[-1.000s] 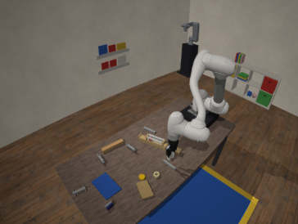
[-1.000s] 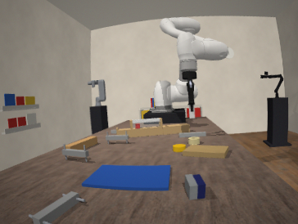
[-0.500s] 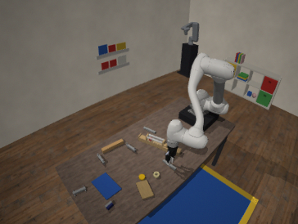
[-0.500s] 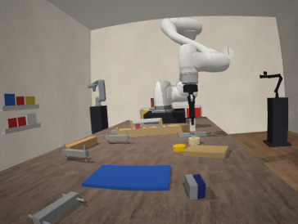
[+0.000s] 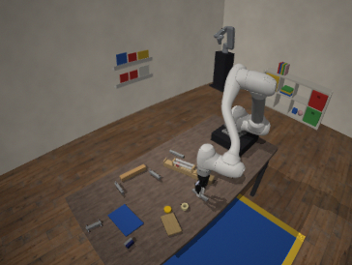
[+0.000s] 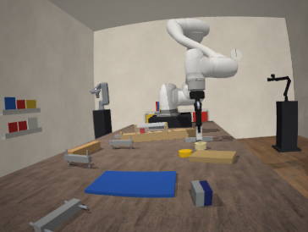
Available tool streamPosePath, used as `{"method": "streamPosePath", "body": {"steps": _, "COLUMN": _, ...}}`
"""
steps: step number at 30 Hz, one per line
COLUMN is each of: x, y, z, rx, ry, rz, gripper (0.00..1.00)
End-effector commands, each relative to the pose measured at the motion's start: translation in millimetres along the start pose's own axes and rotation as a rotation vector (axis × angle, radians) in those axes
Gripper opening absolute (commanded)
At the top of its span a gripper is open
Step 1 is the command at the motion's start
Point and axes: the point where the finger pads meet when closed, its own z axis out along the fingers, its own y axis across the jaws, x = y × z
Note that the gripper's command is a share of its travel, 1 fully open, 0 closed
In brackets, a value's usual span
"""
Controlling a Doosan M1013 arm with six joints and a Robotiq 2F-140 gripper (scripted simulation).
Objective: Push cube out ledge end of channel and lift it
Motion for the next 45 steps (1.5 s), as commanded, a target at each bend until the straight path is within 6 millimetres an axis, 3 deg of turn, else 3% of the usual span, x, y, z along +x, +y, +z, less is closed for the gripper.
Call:
{"method": "streamPosePath", "body": {"steps": 1, "x": -0.1, "y": -0.1, "z": 5.8, "rx": 0.0, "ry": 0.0, "rz": 0.0, "gripper": 0.23}}
{"method": "streamPosePath", "body": {"steps": 40, "x": -0.1, "y": -0.1, "z": 8.7, "rx": 0.0, "ry": 0.0, "rz": 0.0, "gripper": 0.23}}
{"method": "streamPosePath", "body": {"steps": 41, "x": -0.1, "y": -0.1, "z": 8.7, "rx": 0.0, "ry": 0.0, "rz": 0.0, "gripper": 0.0}}
{"method": "streamPosePath", "body": {"steps": 45, "x": -0.1, "y": -0.1, "z": 8.7, "rx": 0.0, "ry": 0.0, "rz": 0.0, "gripper": 0.0}}
